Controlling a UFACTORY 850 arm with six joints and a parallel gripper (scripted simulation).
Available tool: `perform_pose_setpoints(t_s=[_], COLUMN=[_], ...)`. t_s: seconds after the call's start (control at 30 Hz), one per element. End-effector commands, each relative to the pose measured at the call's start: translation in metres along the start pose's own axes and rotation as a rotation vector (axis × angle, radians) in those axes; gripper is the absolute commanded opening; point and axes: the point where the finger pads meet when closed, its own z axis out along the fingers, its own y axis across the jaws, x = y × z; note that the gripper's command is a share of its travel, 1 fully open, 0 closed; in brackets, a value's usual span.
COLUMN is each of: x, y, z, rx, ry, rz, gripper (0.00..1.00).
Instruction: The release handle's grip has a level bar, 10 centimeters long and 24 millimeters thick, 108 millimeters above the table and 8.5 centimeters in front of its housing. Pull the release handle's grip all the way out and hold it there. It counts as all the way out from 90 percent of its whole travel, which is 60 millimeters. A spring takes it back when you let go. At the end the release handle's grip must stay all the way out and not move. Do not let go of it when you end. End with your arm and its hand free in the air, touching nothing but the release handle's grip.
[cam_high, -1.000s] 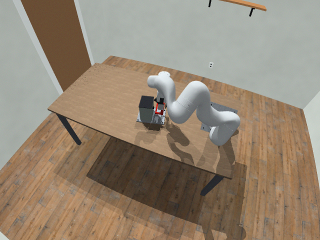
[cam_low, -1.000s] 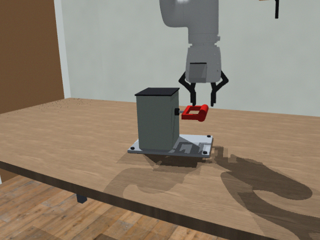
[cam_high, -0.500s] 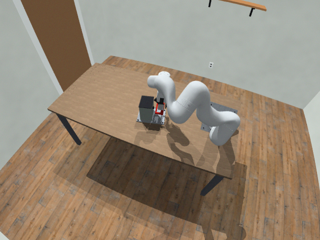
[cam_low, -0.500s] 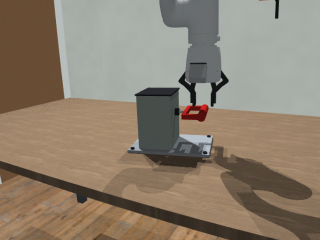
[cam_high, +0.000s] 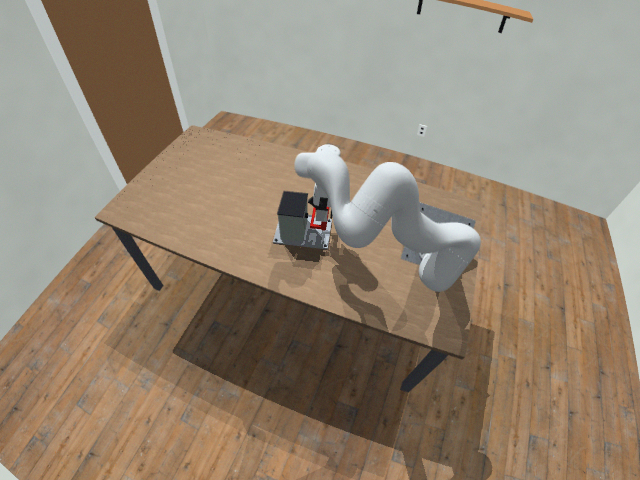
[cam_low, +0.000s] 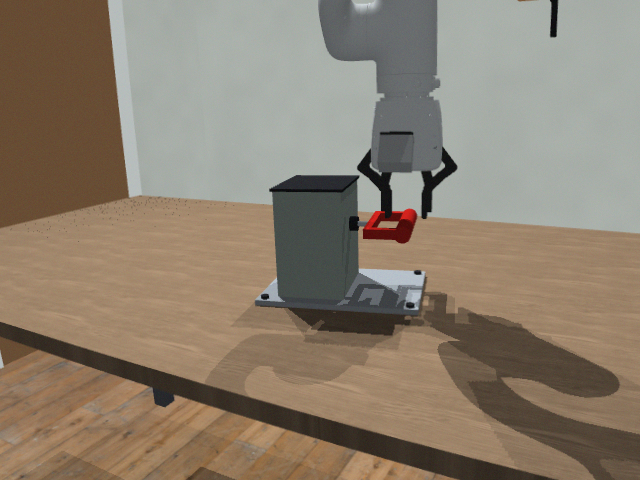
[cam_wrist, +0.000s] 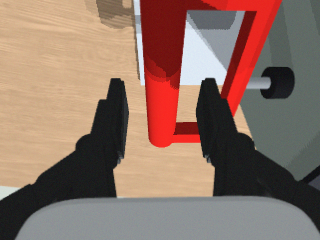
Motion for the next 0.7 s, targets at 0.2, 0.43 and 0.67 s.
perform_pose_setpoints(t_s=[0.2, 0.43, 0.67], x=[0.0, 0.0, 0.0], y=[0.001, 0.001, 0.001], z=[0.009, 0.018, 0.023], rx=[-0.002, -0.002, -0.002], ry=[-0.001, -0.001, -0.001], rz=[-0.001, -0.001, -0.001], gripper=[0.52, 0.52, 0.52])
